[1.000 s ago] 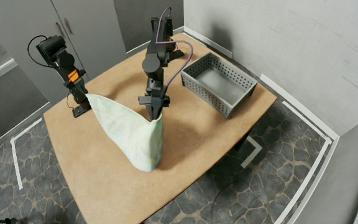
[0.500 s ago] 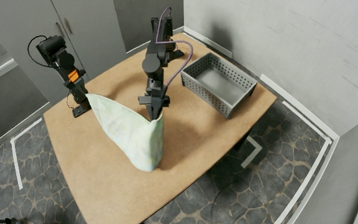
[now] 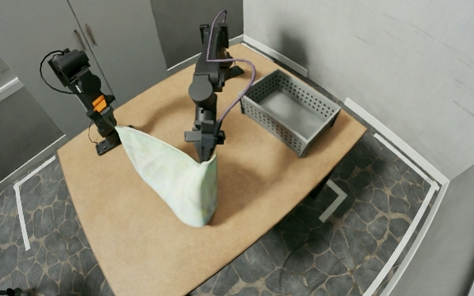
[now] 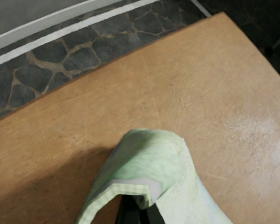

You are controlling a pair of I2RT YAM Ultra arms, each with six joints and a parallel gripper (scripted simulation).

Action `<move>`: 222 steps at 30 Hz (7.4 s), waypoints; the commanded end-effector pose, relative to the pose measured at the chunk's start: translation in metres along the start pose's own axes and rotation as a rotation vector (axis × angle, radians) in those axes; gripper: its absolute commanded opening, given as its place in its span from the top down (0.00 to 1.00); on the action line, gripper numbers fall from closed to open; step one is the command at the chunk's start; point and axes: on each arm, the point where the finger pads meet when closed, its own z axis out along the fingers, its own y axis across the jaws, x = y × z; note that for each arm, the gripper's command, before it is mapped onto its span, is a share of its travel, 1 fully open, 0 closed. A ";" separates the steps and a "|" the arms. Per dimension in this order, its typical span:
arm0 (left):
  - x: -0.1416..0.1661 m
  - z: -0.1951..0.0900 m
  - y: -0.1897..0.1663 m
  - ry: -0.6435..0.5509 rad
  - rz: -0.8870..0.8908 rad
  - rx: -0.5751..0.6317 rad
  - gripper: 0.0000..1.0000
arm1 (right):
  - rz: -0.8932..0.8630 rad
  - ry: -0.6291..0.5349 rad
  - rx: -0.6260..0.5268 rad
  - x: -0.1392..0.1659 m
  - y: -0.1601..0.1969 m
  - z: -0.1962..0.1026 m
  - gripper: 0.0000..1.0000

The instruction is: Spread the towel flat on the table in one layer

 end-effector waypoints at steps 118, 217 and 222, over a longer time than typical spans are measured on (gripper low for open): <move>0.134 -0.057 0.058 0.493 -0.066 -0.080 0.36 | -0.599 -0.065 -0.257 0.058 0.123 0.079 0.36; 0.238 -0.075 0.140 0.766 -0.981 -0.670 0.66 | -0.115 0.194 0.015 0.092 0.271 0.148 0.66; 0.238 -0.076 0.140 0.766 -0.981 -0.670 0.66 | -0.115 0.194 0.015 0.092 0.271 0.148 0.66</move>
